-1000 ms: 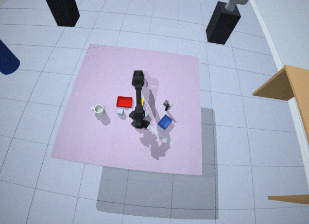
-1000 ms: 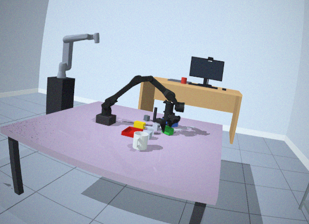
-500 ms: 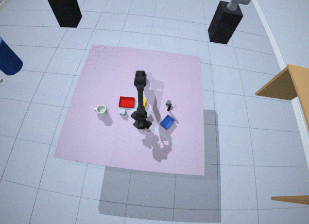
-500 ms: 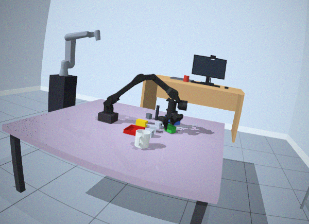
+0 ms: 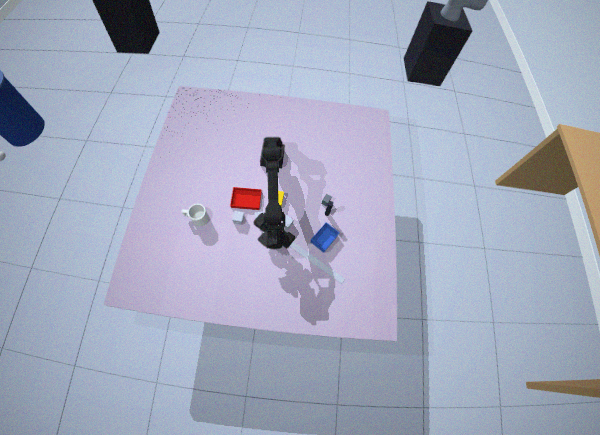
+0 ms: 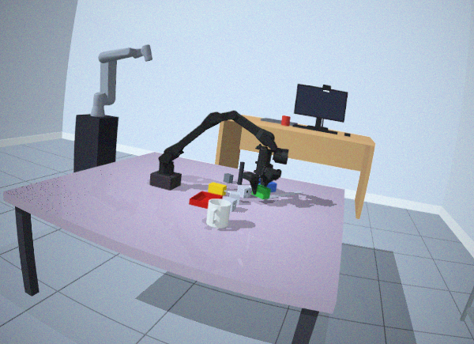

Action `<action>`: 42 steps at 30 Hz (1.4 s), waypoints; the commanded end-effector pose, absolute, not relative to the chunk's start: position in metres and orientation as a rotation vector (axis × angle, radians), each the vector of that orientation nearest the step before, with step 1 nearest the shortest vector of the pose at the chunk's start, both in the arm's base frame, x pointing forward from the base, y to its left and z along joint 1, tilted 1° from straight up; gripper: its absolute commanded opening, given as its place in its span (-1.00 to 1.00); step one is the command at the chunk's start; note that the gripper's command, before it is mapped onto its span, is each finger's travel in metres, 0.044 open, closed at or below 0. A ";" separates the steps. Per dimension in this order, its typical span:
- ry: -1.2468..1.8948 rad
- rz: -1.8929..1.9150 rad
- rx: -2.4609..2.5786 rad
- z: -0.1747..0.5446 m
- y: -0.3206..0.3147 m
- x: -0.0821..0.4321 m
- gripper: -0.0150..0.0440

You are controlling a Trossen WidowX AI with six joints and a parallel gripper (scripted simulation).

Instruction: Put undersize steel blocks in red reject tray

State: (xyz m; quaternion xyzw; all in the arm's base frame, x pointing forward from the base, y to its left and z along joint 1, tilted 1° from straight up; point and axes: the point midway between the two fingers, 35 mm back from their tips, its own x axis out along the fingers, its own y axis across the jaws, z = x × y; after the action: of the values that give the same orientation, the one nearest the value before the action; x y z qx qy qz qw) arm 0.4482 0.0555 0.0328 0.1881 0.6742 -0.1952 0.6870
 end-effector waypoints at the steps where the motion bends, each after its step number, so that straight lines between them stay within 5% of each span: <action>1: 1.509 -0.437 0.421 0.033 0.055 0.448 -0.49; 21: 1.520 0.190 -0.220 0.077 0.005 0.441 -0.49; 42: 1.519 0.197 -0.227 0.041 0.005 0.446 -0.49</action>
State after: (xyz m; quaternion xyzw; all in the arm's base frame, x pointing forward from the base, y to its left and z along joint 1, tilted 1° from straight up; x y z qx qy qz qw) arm 0.4434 0.0054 0.0445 -0.1005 0.6899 0.0864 0.7116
